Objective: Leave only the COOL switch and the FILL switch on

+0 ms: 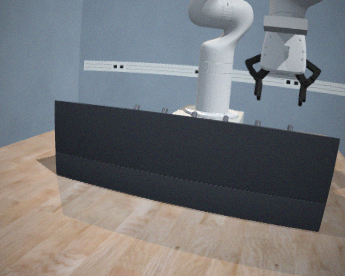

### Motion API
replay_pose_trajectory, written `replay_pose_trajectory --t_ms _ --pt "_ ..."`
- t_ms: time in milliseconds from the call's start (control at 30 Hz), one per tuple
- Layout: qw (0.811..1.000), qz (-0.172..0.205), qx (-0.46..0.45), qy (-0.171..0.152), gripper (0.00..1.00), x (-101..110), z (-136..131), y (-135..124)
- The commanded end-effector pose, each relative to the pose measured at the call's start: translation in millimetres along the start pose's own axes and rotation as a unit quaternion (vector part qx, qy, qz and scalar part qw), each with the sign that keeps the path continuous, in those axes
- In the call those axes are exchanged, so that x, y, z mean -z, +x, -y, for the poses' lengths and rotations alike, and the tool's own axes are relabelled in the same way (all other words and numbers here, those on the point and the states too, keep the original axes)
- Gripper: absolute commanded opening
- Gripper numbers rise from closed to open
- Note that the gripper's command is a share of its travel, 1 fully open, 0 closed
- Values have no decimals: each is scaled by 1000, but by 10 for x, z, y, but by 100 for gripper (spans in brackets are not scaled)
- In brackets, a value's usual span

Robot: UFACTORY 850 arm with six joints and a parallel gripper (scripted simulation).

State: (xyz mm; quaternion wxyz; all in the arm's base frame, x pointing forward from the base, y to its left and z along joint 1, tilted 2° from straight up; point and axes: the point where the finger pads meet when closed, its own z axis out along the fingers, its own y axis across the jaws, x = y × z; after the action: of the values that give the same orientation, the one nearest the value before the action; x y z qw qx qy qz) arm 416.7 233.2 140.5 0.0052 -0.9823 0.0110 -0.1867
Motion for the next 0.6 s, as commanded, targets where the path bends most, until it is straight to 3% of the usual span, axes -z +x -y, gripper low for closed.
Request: replay_pose_trajectory --t_ms 0,567 --pt "1000 -1 0 0 100 4 5 9" --pt "1000 -1 0 0 100 4 -78 9"
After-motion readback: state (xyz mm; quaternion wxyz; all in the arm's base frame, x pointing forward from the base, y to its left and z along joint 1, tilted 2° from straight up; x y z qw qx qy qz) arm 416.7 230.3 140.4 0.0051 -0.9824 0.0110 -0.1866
